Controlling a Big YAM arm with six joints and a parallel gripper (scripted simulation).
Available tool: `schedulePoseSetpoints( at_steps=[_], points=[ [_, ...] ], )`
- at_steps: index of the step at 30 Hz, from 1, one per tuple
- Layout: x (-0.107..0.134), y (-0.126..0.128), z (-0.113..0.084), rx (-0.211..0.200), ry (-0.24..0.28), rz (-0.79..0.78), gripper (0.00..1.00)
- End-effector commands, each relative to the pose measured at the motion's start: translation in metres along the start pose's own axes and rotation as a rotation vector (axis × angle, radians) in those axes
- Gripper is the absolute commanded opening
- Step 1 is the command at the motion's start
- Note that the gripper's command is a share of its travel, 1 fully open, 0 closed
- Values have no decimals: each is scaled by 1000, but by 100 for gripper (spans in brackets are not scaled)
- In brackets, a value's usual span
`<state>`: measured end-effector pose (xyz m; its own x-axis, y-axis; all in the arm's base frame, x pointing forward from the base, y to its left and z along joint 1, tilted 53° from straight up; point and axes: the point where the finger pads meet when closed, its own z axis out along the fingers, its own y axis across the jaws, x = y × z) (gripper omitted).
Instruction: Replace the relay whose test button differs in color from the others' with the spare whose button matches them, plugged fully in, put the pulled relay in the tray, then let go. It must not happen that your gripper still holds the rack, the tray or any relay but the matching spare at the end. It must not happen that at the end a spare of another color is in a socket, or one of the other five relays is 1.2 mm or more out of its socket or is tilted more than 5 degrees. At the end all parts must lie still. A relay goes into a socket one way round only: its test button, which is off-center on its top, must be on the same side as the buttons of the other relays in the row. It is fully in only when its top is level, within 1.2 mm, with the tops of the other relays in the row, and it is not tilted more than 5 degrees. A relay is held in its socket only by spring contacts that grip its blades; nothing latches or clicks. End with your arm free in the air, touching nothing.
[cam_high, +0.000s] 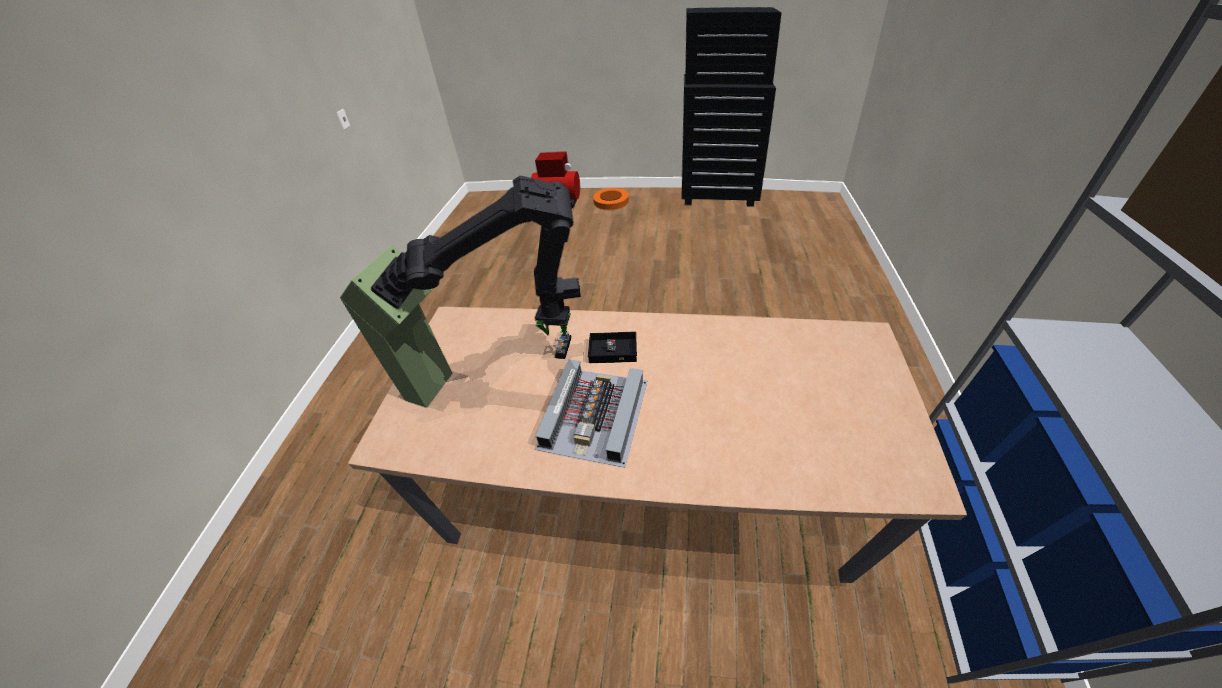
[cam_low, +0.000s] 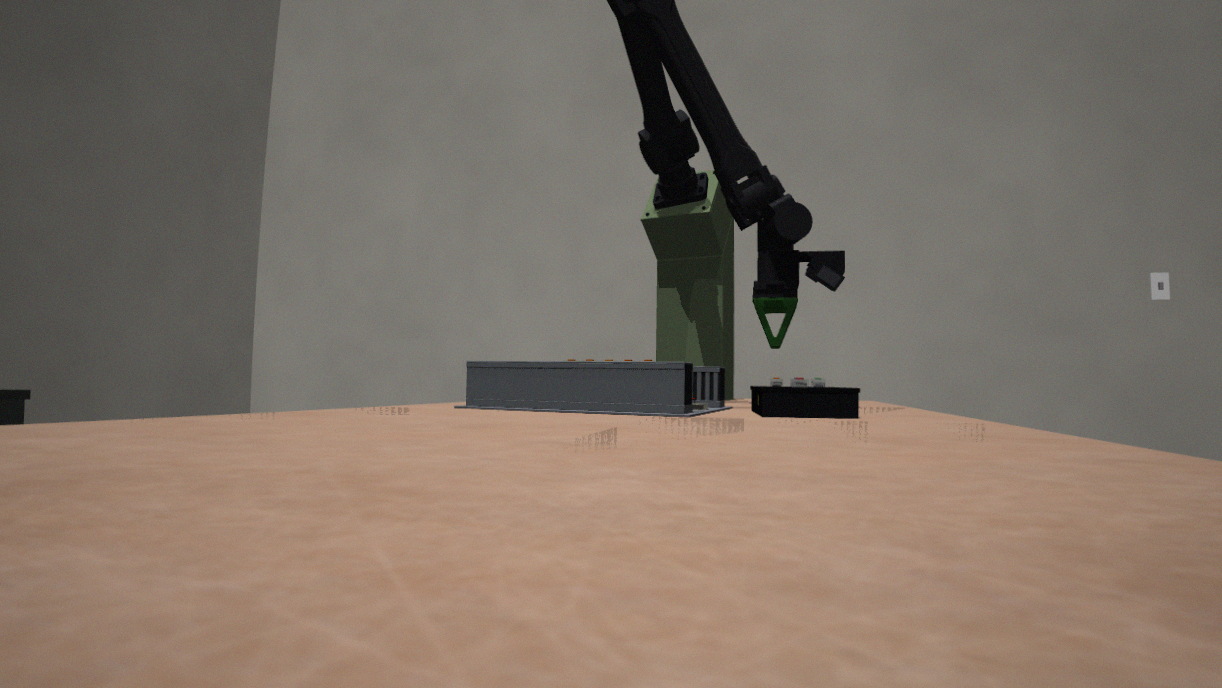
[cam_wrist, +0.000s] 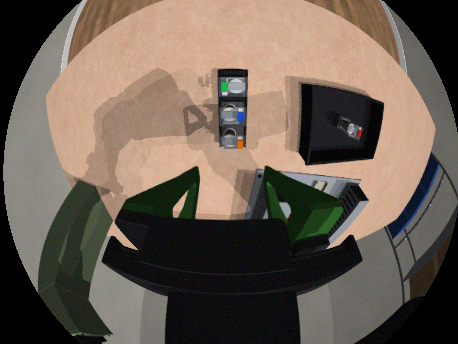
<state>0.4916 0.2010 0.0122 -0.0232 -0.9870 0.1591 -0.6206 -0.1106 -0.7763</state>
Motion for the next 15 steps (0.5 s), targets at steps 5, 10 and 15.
schedulePoseSetpoints(
  at_steps=[5, 10, 15],
  points=[
    [-12, -9, -13, 22, -26, 2, 59],
    [-12, -9, -13, 23, -26, 1, 59],
    [-13, -10, -13, 24, -26, 0, 59]
  ],
)
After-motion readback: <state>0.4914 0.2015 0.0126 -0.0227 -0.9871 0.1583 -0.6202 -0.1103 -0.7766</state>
